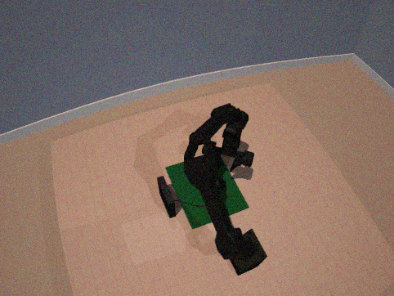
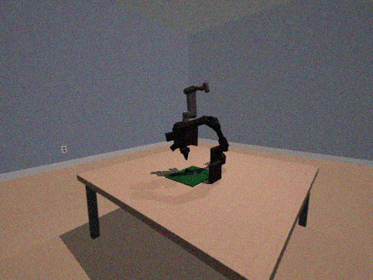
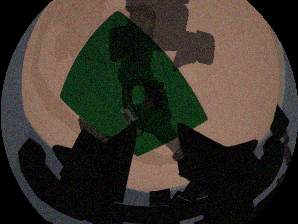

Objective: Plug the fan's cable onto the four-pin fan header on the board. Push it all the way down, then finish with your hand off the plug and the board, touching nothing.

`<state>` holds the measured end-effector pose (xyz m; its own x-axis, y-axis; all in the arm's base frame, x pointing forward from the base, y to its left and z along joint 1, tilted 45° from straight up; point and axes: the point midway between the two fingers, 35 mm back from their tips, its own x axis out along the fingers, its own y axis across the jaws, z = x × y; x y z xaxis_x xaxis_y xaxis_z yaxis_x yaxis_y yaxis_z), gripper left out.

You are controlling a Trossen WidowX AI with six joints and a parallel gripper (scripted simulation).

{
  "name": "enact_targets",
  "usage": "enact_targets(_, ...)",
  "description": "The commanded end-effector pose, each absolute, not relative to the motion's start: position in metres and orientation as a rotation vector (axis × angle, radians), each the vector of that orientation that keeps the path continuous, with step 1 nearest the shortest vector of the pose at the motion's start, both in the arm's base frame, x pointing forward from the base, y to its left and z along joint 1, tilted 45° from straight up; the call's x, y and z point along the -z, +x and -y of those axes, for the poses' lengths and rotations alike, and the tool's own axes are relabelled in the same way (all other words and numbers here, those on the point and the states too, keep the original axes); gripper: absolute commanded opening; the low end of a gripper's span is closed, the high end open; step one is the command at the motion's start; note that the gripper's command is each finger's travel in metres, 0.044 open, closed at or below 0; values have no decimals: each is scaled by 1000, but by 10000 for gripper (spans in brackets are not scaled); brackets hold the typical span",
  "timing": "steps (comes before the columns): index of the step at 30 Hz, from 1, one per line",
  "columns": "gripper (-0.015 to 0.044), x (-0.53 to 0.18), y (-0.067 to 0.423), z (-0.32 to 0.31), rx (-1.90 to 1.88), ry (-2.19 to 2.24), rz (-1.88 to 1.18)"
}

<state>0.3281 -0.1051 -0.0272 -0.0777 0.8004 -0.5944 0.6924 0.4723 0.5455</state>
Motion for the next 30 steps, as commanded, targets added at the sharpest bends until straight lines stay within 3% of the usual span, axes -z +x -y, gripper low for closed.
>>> enact_targets(1,210,54,330,74,-158,1266,-1831)
enact_targets(30,210,89,333,39,-162,1268,-1831)
